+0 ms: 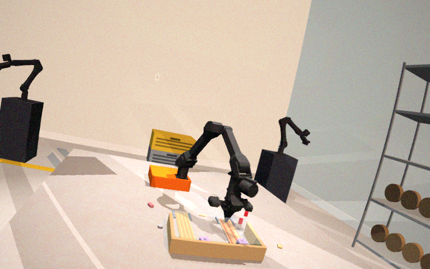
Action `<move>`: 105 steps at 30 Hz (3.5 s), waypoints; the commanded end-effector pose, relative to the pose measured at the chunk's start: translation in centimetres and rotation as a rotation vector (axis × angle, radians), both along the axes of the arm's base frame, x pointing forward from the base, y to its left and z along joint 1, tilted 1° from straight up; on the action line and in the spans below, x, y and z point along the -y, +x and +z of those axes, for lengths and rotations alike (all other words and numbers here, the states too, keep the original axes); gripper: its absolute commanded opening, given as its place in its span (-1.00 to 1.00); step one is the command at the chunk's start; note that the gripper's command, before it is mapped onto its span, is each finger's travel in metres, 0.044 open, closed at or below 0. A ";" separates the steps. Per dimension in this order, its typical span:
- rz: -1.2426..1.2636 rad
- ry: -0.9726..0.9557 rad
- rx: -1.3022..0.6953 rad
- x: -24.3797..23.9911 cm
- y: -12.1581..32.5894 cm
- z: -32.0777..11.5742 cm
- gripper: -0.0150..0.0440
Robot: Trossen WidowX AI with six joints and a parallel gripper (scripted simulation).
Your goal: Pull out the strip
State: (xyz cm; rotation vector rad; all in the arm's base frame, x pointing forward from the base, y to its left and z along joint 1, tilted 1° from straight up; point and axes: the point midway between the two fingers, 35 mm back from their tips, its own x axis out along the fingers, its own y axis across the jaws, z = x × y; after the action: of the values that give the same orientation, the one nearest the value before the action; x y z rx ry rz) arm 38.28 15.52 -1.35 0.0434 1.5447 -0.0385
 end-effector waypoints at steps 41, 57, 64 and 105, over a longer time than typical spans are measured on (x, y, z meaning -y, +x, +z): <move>-0.003 0.002 0.000 -0.1 -0.1 -0.5 -0.49; -0.003 0.002 -0.002 -0.2 -2.6 -0.7 -0.49; -0.003 0.002 -0.003 -0.2 -3.6 -0.8 -0.49; -0.003 0.003 -0.008 -0.6 -9.9 -1.1 -0.49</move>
State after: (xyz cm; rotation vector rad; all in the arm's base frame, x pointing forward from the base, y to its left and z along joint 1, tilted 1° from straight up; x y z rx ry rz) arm 29.67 16.29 -1.80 0.0553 1.5252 -0.0302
